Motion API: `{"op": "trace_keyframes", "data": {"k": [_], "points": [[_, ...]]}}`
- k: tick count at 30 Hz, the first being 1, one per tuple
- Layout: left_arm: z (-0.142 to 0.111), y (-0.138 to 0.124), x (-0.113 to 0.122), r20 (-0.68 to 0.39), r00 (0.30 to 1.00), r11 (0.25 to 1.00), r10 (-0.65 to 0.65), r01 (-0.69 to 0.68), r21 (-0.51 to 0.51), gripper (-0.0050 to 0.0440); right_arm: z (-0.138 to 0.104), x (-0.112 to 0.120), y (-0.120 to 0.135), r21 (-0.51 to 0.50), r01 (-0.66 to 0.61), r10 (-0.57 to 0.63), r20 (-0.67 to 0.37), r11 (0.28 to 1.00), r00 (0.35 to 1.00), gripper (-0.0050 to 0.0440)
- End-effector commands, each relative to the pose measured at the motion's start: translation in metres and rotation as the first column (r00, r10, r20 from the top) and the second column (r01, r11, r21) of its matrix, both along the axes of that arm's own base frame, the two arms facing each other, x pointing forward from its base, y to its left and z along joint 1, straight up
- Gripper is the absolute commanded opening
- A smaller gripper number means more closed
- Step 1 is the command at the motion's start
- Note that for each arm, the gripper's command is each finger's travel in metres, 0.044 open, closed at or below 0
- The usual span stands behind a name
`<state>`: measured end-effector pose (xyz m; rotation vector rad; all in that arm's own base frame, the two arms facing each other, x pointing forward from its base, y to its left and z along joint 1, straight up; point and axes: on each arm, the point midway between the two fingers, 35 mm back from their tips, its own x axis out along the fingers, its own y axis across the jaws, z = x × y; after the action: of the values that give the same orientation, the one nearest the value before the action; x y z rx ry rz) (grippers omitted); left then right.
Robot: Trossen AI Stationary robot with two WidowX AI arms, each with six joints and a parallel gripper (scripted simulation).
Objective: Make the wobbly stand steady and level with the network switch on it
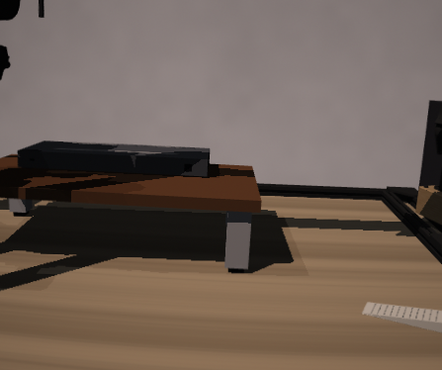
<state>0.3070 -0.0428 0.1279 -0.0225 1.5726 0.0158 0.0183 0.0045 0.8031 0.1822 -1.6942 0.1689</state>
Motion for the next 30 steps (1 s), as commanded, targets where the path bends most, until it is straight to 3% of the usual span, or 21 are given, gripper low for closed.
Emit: {"op": "trace_keyframes", "data": {"k": [1,8,14,15,30], "points": [[0.0000,0.0000,0.0000,0.000,1.000,1.000,0.000,0.000,0.000,0.0000,0.0000,0.0055,0.0054,0.000,-0.164,0.164,-0.013,0.986,0.986,0.0239],[0.0000,0.0000,0.0000,0.000,1.000,1.000,0.000,0.000,0.000,0.0000,0.0004,-0.0041,0.0090,0.008,-0.515,0.515,0.007,0.857,0.857,0.0239],[0.0000,0.0000,0.0000,0.000,1.000,1.000,0.000,0.000,0.000,0.0000,0.0004,-0.0041,0.0090,0.008,-0.515,0.515,0.007,0.857,0.857,0.0239],[0.0000,0.0000,0.0000,0.000,1.000,1.000,0.000,0.000,0.000,0.0000,0.0002,-0.0014,0.0086,-0.015,-0.463,0.463,0.001,0.886,0.886,0.0239],[0.0000,0.0000,0.0000,0.000,1.000,1.000,0.000,0.000,0.000,0.0000,0.0004,-0.0041,0.0090,0.008,-0.515,0.515,0.007,0.857,0.857,0.0239]]}}
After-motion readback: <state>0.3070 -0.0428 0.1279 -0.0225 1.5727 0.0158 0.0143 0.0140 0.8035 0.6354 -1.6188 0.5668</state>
